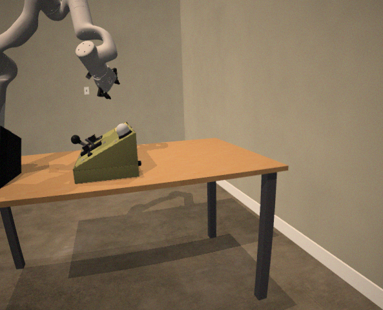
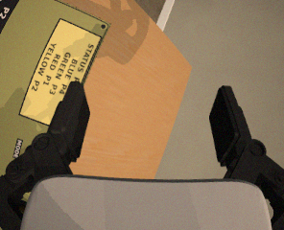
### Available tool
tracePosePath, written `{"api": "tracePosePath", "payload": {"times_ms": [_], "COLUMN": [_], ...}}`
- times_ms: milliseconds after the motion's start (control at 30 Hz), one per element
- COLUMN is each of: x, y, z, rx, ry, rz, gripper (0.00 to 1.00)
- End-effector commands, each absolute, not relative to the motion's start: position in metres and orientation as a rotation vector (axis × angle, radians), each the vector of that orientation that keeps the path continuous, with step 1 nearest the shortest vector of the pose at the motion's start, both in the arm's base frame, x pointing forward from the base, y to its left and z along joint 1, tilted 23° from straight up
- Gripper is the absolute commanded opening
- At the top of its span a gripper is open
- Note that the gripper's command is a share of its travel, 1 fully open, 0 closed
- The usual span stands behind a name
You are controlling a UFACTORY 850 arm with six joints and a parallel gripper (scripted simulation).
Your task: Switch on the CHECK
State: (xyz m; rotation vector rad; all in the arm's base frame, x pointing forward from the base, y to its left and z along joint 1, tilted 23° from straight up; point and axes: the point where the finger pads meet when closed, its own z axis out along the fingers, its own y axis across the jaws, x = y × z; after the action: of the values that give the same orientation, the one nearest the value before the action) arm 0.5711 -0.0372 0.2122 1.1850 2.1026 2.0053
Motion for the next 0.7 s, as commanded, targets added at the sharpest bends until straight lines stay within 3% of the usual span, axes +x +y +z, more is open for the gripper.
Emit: {"api": "tracePosePath", "payload": {"times_ms": [0,200,267,667], "x": [0.538,0.521,0.486,0.402], "y": [-0.038,-0.038,-0.037,-0.029], "z": [0.214,0.213,0.21,0.199], "rx": [1.558,1.741,1.974,2.503], "ry": [1.881,1.747,1.546,0.905], "rz": [2.039,2.058,2.076,2.028], "gripper": [1.0,1.0,1.0,1.0]}}
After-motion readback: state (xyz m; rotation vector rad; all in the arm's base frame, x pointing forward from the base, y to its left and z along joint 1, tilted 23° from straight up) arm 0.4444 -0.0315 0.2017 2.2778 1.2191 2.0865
